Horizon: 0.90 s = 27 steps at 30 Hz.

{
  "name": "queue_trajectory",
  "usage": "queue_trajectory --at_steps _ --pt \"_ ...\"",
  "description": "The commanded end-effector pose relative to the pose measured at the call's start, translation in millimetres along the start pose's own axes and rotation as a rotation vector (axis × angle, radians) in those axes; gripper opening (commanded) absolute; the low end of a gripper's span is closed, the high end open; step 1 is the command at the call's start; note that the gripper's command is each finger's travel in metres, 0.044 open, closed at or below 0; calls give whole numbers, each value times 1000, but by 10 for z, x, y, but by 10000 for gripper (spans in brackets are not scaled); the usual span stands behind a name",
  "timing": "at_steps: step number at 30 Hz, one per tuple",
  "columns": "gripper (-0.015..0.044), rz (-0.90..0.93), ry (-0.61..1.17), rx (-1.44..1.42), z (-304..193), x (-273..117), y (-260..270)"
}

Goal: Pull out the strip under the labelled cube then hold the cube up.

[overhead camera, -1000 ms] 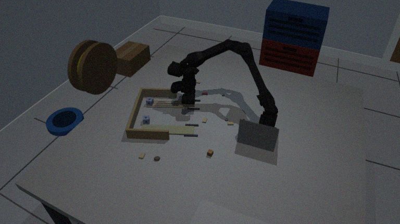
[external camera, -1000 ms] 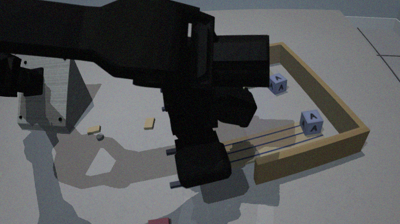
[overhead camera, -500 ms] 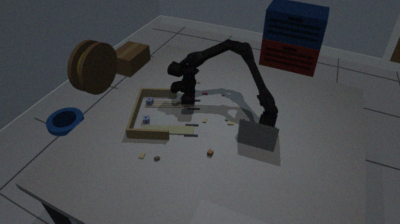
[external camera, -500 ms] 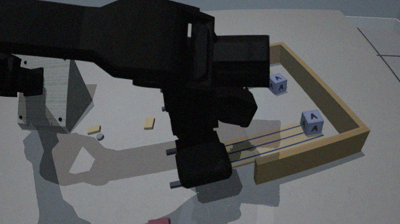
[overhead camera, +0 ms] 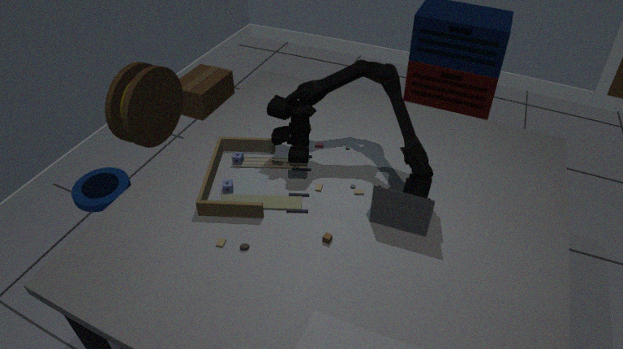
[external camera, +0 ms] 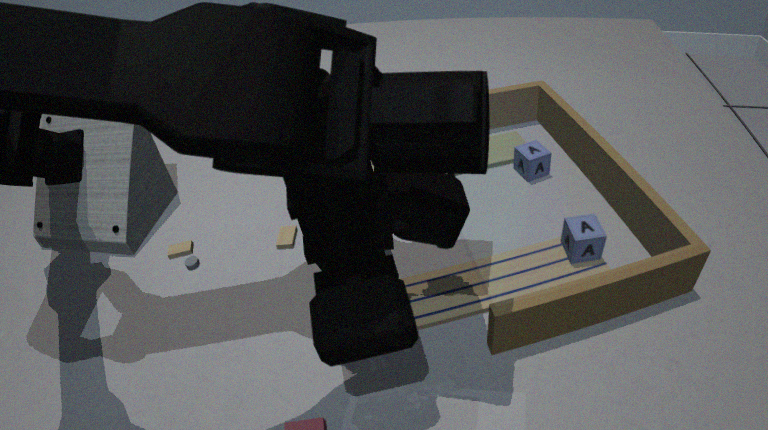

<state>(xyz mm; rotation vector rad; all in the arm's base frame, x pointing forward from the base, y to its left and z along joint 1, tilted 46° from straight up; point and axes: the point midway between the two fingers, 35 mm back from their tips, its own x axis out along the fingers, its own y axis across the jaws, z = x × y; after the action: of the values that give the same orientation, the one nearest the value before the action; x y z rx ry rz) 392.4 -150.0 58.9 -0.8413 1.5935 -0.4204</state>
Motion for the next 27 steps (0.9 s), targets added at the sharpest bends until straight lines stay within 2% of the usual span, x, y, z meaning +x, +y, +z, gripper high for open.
queue_trajectory --at_steps 1,27 --pt "0 7 18 -3 -126 61 -8" --pt "0 7 20 -4 -509 65 -1"
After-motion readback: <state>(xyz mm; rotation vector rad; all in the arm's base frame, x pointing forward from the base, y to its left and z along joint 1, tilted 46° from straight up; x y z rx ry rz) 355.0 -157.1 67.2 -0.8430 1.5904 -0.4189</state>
